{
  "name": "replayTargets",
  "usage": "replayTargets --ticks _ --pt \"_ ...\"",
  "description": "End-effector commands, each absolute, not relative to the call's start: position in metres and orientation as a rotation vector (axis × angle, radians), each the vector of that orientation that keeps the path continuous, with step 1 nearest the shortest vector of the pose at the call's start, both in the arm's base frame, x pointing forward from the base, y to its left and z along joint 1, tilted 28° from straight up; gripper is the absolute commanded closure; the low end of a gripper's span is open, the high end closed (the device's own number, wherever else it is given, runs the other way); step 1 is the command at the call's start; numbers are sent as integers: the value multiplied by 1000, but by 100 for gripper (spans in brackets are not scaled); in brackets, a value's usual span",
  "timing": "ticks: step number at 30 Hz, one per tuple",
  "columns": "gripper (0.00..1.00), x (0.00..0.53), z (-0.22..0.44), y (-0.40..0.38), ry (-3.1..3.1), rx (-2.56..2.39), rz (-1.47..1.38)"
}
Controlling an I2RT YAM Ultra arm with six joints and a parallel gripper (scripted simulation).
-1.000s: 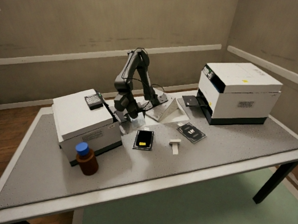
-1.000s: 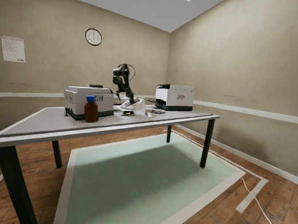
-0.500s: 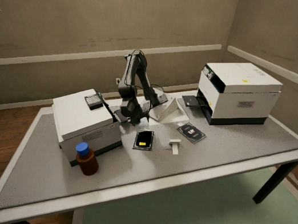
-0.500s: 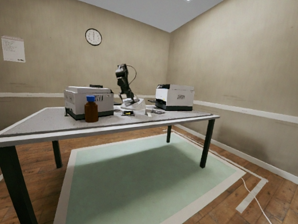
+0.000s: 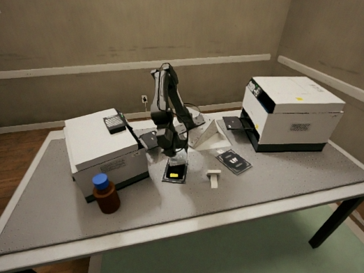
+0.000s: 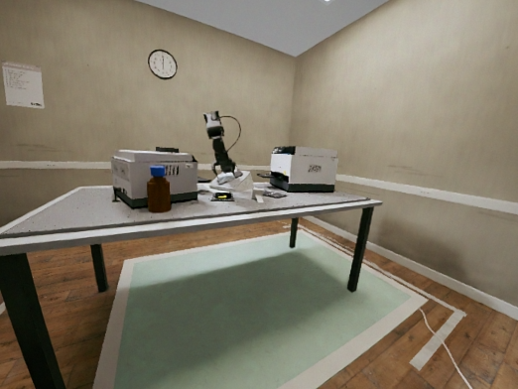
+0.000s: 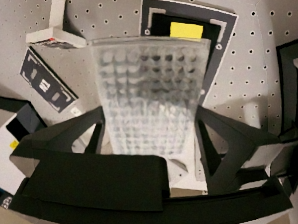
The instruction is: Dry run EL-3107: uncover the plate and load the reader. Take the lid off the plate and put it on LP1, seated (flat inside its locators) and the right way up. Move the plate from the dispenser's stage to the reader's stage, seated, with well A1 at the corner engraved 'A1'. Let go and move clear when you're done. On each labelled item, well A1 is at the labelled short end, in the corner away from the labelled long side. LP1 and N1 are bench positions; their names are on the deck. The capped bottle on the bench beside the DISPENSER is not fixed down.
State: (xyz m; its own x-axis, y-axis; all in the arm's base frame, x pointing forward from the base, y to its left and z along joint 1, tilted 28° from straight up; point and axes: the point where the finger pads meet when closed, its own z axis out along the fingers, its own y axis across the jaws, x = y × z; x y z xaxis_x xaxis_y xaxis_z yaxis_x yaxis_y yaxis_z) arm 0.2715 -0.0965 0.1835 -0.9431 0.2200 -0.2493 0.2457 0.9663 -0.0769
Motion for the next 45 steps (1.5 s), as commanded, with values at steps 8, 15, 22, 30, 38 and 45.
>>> replayTargets --ticks 8,15,22,30,38,45 --pt "14 299 194 -85 2795 454 -177" --pt "14 312 183 -72 2816 481 -177" --pt "14 317 173 -57 2840 521 -186" --pt "14 323 165 -44 2853 542 -191" --pt "14 332 158 -24 2842 548 -186" --pt "14 331 156 -12 2854 565 -194"
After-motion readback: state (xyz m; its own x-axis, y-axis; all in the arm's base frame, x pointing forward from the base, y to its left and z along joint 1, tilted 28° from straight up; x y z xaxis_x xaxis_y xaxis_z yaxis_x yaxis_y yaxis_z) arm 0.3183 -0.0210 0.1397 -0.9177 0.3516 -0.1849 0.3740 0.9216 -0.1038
